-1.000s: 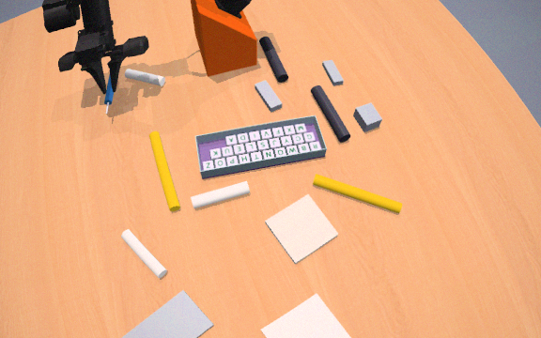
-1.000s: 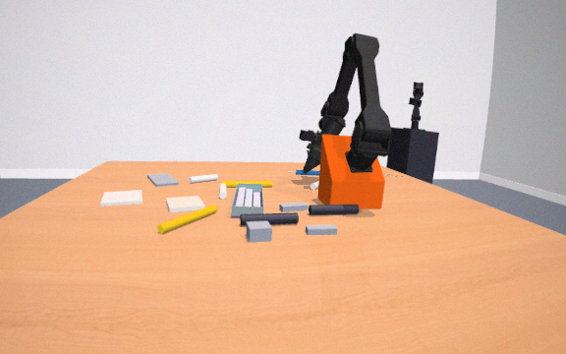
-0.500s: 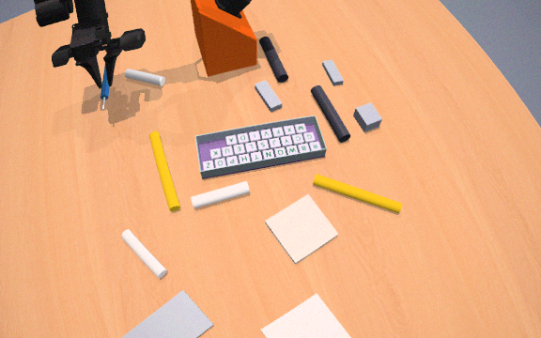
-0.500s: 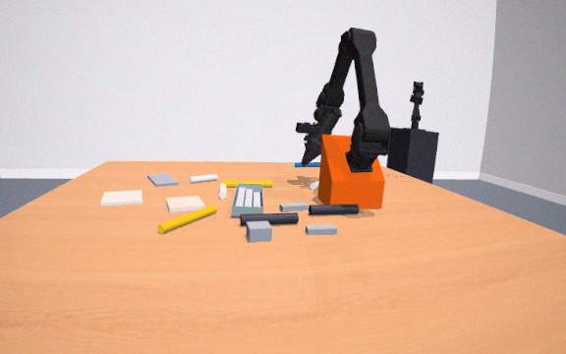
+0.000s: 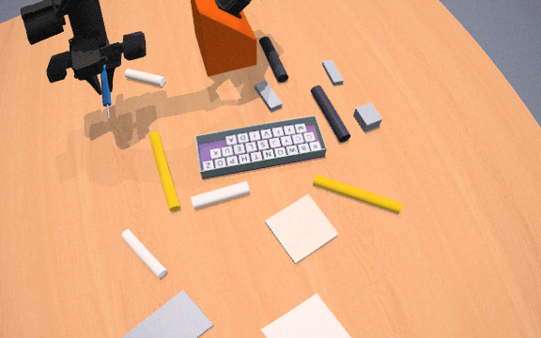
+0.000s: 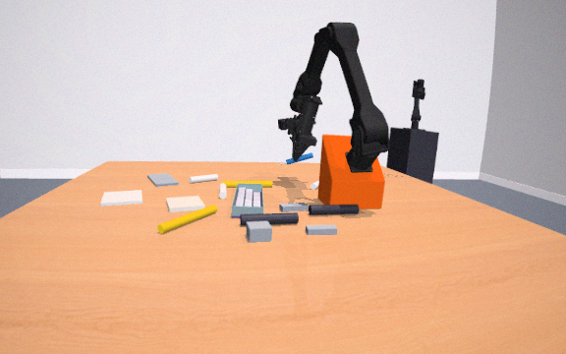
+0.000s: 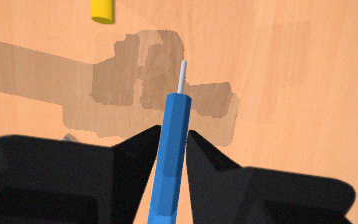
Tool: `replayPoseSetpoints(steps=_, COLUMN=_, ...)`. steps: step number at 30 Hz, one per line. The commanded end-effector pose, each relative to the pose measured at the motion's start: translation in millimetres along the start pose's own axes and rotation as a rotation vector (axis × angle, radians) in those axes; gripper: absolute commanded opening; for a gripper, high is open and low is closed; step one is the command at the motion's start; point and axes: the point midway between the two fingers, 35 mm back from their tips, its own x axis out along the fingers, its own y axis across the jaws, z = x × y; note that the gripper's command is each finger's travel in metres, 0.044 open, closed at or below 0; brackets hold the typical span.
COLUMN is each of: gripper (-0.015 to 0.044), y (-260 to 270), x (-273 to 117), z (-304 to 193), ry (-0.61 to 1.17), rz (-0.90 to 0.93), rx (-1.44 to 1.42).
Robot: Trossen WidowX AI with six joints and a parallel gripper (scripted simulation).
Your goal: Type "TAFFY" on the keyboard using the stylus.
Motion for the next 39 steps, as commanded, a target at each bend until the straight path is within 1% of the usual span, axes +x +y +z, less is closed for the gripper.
replayPoseSetpoints(steps=1, gripper=0.0000, y=2, x=-5, z=13, ry=0.053, rz=-0.015, rx=-0.028)
replayPoseSetpoints(steps=21, gripper=0.0000, y=35, x=-11, z=84, ry=0.341, rz=-0.061, rx=-0.215)
replayPoseSetpoints(steps=32, gripper=0.0000, y=71, x=-8, z=115, ry=0.501, rz=-0.081, rx=-0.290)
replayPoseSetpoints(steps=39, gripper=0.0000, y=95, x=-9, z=138, ry=0.600, rz=-0.124, rx=-0.398)
